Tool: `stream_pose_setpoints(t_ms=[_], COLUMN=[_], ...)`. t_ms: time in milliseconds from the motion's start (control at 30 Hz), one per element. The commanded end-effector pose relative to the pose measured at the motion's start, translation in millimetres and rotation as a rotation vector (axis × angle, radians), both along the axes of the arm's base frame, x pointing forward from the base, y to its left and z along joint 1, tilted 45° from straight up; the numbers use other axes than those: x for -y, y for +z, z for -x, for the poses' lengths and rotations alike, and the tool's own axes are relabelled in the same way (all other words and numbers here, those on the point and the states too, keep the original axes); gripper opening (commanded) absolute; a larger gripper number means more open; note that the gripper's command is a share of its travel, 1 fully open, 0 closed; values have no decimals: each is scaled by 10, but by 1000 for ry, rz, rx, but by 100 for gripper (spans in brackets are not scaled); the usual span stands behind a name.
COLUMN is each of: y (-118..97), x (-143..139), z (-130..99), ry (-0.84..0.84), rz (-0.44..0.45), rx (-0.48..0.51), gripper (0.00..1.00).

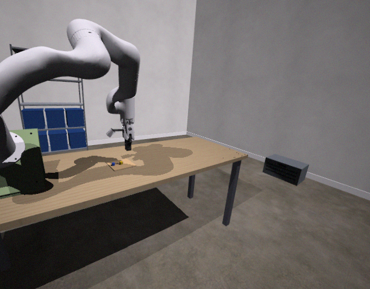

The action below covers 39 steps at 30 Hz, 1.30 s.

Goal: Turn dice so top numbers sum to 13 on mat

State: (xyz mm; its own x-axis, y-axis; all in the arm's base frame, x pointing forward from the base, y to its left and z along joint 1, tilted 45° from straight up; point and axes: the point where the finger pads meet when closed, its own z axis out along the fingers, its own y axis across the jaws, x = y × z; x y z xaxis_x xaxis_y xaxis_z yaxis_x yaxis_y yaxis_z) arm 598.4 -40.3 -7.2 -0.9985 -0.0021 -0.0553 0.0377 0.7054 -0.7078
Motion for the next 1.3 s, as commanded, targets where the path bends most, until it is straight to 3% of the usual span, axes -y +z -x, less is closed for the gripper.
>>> stream_pose_setpoints(t_ms=[0, 600, 1267], y=[-73, -543, -580], x=[72, 542, 579], z=[-13, -44, -47], ry=[1, 1, 1], rz=[0, 0, 0], rx=[1, 1, 1], gripper=[11, 11, 11])
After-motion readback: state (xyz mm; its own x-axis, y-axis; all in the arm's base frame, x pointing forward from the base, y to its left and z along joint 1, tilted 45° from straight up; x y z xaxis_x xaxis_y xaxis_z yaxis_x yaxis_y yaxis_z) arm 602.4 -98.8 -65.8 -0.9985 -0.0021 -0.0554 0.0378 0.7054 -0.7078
